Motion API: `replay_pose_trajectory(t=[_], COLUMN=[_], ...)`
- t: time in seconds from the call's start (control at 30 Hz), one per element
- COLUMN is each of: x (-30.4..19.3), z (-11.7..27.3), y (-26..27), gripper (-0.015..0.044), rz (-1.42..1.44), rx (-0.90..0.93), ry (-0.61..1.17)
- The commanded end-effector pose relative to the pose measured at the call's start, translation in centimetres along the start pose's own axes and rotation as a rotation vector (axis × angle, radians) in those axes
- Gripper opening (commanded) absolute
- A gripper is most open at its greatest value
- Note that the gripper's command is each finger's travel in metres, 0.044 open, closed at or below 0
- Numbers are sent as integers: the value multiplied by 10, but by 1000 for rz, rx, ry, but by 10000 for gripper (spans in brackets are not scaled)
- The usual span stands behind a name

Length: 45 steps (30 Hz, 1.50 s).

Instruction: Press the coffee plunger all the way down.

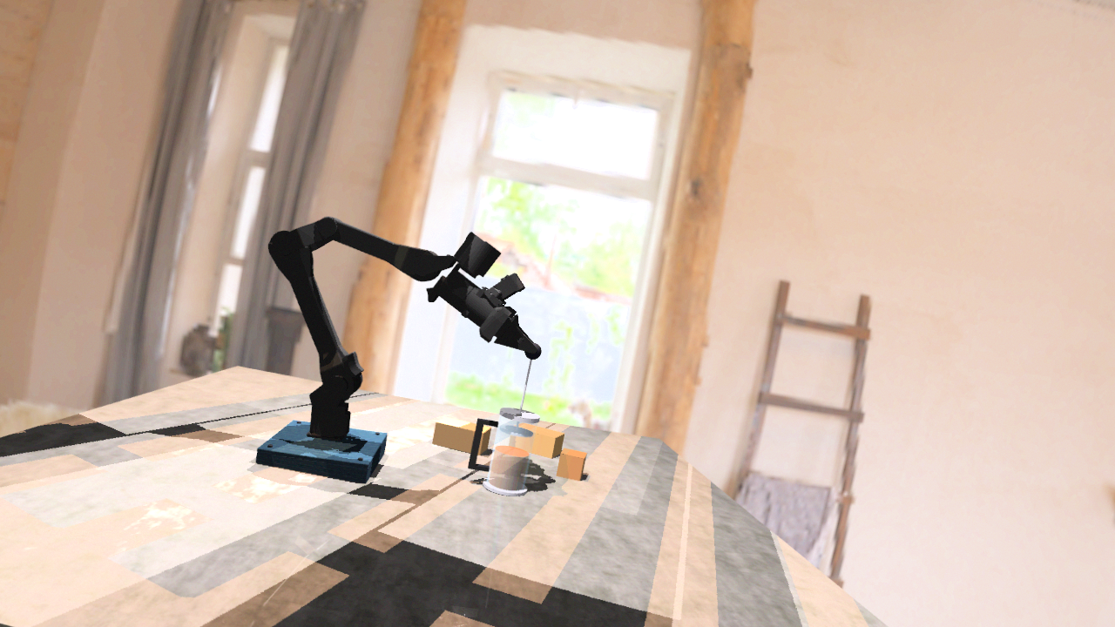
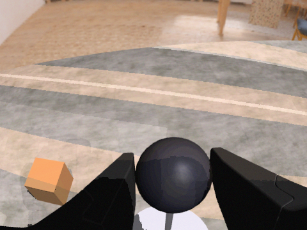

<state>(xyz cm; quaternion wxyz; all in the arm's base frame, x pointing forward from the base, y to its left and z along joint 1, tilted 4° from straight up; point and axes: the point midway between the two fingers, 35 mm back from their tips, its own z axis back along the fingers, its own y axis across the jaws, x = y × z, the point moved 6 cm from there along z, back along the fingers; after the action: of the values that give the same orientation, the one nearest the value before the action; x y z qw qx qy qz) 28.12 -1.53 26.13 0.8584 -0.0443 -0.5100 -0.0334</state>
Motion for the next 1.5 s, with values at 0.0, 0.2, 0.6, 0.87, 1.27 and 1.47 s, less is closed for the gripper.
replay_pose_trajectory(t=[0.0, 0.2, 0.6, 0.87, 1.27, 1.47], x=[-16, -24, -41, -52, -68, -70], z=[-10, -15, -26, -34, -45, -52], y=[1, 0, 0, 0, -1, -1], gripper=[128, 128, 128, 128, 128, 128], rz=[6, 7, 7, 7, 7, 7], rx=[1, 1, 1, 1, 1, 1], ry=[42, 42, 42, 42, 41, 41])
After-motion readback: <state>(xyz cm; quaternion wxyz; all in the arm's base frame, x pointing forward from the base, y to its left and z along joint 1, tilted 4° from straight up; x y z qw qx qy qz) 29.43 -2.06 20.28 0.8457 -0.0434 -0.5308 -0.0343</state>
